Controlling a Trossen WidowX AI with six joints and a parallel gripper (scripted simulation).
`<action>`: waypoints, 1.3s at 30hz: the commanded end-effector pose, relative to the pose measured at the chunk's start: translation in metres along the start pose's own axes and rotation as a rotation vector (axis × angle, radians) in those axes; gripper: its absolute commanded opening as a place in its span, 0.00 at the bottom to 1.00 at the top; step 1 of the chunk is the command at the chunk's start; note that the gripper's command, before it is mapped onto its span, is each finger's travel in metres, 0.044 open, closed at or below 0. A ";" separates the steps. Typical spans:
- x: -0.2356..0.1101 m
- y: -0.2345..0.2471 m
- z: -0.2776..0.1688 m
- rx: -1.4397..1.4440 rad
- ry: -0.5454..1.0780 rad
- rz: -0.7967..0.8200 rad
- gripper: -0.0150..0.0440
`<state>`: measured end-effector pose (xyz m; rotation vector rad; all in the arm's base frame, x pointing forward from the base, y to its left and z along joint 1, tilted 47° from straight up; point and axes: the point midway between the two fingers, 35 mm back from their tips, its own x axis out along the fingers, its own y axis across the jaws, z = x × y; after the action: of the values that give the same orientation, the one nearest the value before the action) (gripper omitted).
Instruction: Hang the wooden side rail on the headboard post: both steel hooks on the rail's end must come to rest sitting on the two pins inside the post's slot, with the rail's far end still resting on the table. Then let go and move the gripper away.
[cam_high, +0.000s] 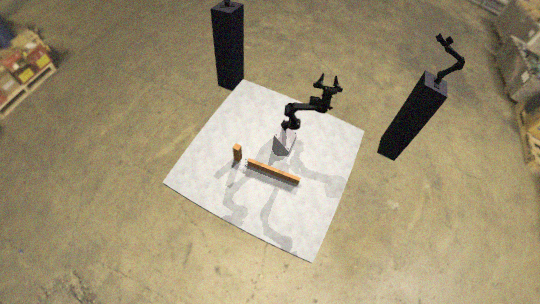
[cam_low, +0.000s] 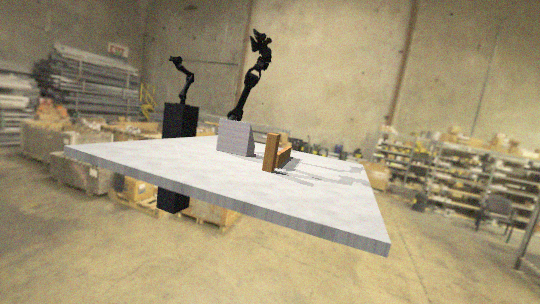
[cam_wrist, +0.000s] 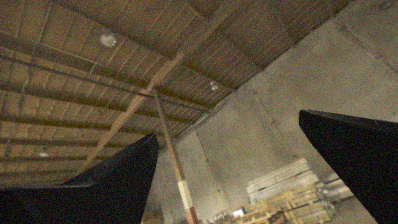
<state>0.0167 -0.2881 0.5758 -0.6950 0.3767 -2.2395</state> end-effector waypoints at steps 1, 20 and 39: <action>0.003 -0.070 -0.012 -0.101 0.016 -0.153 1.00; -0.115 -0.307 -0.040 -0.589 0.209 -0.821 1.00; -0.373 -0.372 -0.030 -0.990 0.787 -1.449 1.00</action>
<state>-0.0369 0.2014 0.6069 -0.6984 1.8368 -3.5168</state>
